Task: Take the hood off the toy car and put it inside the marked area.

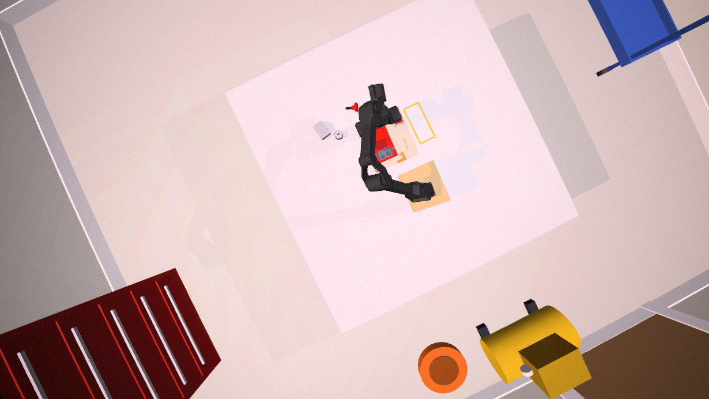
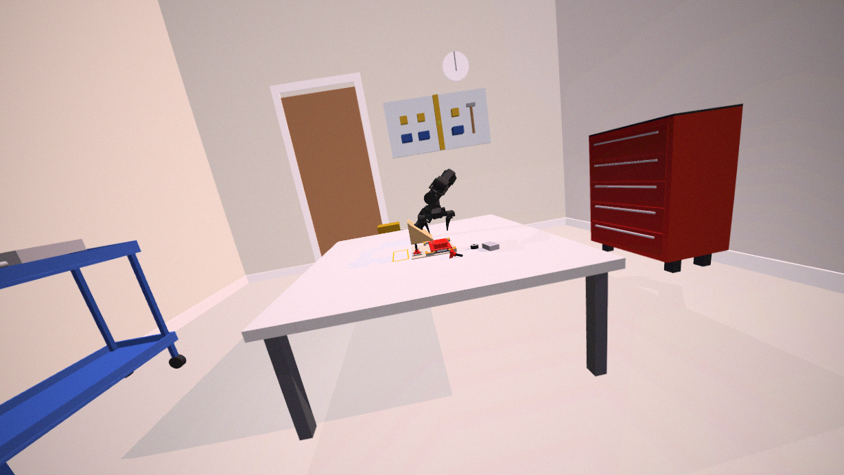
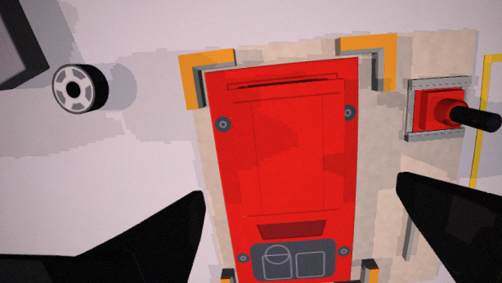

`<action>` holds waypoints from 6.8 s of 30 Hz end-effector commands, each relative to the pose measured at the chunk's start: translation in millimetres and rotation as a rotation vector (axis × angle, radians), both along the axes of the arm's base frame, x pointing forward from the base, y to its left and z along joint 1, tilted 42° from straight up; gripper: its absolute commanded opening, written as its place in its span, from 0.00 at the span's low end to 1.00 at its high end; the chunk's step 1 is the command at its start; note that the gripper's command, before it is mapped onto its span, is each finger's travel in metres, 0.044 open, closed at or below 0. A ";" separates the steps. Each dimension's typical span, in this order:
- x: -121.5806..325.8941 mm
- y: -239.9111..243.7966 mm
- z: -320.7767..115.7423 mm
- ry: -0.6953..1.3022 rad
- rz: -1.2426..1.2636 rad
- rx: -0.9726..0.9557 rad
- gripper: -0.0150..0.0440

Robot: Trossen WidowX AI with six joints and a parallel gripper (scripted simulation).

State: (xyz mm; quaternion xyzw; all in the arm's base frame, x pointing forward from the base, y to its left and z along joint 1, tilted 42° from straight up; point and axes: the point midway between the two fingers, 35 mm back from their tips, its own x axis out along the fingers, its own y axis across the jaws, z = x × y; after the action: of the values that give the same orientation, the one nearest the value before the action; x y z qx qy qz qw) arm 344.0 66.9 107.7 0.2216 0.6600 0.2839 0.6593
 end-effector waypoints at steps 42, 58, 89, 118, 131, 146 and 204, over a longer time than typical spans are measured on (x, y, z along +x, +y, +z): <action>-3.6 19.2 -23.1 0.012 0.001 0.000 1.00; -4.4 25.7 -30.0 0.012 0.001 0.001 1.00; -5.2 34.3 -39.3 0.012 0.001 0.002 1.00; -6.0 43.0 -48.8 0.012 0.001 0.002 1.00; -3.7 41.4 -46.5 0.002 0.002 -0.002 0.73; -3.1 36.4 -41.1 0.002 0.001 -0.002 0.25; 5.9 -42.4 -29.1 0.007 -0.008 -0.017 0.25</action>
State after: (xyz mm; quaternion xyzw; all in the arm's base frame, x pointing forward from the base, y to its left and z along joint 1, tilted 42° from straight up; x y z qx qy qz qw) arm 347.6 36.5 89.4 0.2221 0.6623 0.2774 0.6596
